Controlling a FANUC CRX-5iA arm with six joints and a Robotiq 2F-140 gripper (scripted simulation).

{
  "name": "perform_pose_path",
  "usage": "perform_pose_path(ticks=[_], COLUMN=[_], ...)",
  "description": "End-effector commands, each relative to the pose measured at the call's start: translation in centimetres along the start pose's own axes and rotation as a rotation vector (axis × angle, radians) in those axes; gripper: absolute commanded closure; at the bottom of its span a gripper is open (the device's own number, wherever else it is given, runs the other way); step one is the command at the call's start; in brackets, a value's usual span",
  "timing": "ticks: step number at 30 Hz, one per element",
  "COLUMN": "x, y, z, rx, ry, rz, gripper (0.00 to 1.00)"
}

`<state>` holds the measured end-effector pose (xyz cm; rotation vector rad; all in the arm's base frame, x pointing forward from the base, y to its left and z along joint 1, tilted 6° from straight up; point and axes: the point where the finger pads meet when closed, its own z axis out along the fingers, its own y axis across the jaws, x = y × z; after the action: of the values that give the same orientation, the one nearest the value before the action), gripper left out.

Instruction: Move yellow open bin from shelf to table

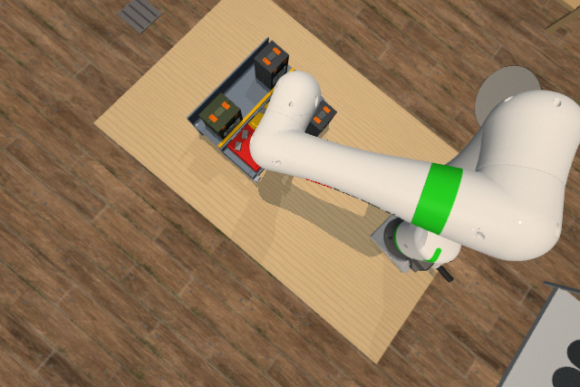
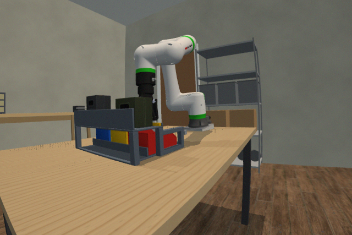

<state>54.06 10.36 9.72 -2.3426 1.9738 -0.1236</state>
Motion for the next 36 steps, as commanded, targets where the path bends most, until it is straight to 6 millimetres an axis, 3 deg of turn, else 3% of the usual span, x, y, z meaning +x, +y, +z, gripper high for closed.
perform_pose_path(ticks=[1,36], x=[0.00,0.00], y=[-0.02,-0.02], z=[-0.02,0.45], rx=[0.000,0.000], ry=[0.000,0.000], rz=[0.000,0.000], gripper=[0.43,0.43])
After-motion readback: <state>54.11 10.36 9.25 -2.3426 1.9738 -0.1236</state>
